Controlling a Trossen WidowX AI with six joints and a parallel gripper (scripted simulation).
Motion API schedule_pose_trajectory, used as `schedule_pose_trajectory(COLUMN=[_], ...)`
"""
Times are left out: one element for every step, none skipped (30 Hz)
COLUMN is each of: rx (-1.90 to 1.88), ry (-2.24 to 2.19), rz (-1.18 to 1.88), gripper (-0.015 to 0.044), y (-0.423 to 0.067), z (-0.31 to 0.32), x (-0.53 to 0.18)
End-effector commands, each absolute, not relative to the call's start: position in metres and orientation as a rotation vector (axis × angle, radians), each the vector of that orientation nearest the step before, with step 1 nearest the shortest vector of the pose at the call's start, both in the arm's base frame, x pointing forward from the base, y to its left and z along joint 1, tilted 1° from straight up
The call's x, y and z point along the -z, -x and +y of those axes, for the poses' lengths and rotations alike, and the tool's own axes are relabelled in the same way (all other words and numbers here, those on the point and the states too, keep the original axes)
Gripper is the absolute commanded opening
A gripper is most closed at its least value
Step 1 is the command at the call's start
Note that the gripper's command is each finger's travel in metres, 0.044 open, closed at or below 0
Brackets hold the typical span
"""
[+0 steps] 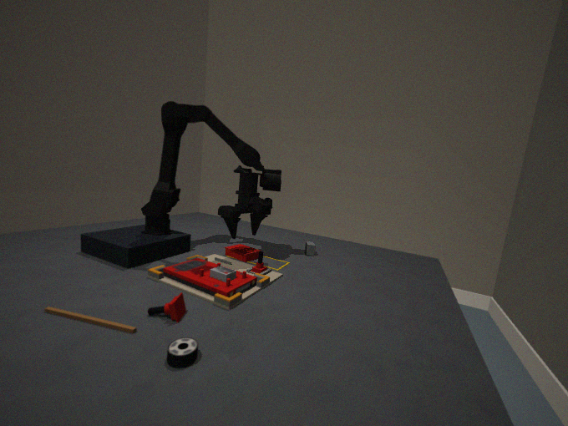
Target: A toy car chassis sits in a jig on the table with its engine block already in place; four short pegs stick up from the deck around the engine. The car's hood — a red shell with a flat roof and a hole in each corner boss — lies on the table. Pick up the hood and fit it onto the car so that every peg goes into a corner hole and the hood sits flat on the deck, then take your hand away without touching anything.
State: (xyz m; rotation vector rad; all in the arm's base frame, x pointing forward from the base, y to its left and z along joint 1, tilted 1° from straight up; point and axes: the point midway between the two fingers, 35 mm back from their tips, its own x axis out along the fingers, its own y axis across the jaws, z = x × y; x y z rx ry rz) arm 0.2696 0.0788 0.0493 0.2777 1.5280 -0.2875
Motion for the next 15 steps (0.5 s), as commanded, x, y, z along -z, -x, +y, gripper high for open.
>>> schedule_pose_trajectory(rx=[0.281, 0.281, 0.281, 0.281, 0.281, 0.281, 0.281, 0.281, 0.281, 0.281, 0.281, 0.281, 0.281, 0.281, 0.281], ry=[-0.278, -0.278, -0.278, -0.278, -0.278, -0.278, -0.278, -0.278, -0.278, -0.278, -0.278, -0.278, -0.278, -0.278, -0.278], rz=[1.531, 1.531, 1.531, 1.531, 1.531, 1.531, 1.531, 1.531, 1.531, 1.531, 1.531, 1.531, 1.531, 1.531, 1.531], gripper=[0.044, 0.044, 0.044, 0.044, 0.044, 0.044, 0.044, 0.044, 0.044, 0.044, 0.044, 0.044, 0.044, 0.044, 0.044], y=[-0.2695, -0.2696, -0.2696, -0.2697, -0.2697, -0.2697, -0.2697, -0.2698, -0.2698, -0.2698, -0.2698, -0.2699, -0.2699, -0.2699, -0.2699], z=[0.0795, 0.0795, 0.0795, 0.0795, 0.0794, 0.0794, 0.0794, 0.0794, 0.0794, 0.0794, 0.0794, 0.0794, 0.0794, 0.0794, 0.0794], x=[-0.0467, -0.0461, -0.0455, -0.0449, -0.0443, -0.0437, -0.0431, -0.0426, -0.042, -0.0414, -0.0408, -0.0402, -0.0397, -0.0391, -0.0385])
